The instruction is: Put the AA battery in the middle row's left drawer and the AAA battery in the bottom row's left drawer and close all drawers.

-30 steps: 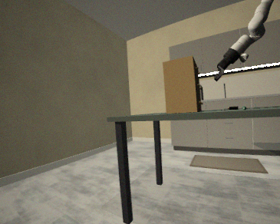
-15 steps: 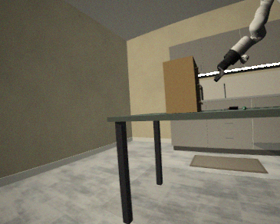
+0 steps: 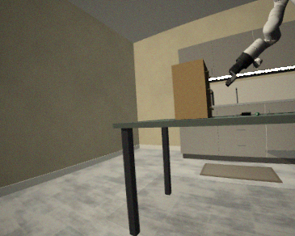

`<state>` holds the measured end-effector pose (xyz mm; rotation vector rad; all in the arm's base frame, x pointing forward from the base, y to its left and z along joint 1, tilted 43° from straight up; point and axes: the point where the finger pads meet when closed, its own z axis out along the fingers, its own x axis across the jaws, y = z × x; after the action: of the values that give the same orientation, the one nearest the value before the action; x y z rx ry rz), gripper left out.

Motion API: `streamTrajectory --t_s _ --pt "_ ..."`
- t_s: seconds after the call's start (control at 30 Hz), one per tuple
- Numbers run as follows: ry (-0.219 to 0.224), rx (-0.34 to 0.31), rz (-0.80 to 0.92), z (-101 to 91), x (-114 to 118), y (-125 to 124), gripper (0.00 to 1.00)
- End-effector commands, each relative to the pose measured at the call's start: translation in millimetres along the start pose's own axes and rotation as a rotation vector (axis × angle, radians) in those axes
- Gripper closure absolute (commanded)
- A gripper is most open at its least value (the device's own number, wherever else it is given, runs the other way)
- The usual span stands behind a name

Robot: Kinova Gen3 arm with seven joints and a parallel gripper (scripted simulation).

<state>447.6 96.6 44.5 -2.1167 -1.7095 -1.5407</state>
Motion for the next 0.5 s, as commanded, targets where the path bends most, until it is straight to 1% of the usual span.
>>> streamTrajectory --t_s 0.0,0.23,0.27,0.47 --pt "0.000 -0.001 0.000 0.0 0.0 0.4 0.00" --pt "0.000 -0.001 0.000 0.1 0.0 0.4 0.00" --pt "0.000 -0.001 0.000 0.1 0.0 0.4 0.33" --pt "0.000 -0.001 0.000 0.1 0.0 0.4 0.33"
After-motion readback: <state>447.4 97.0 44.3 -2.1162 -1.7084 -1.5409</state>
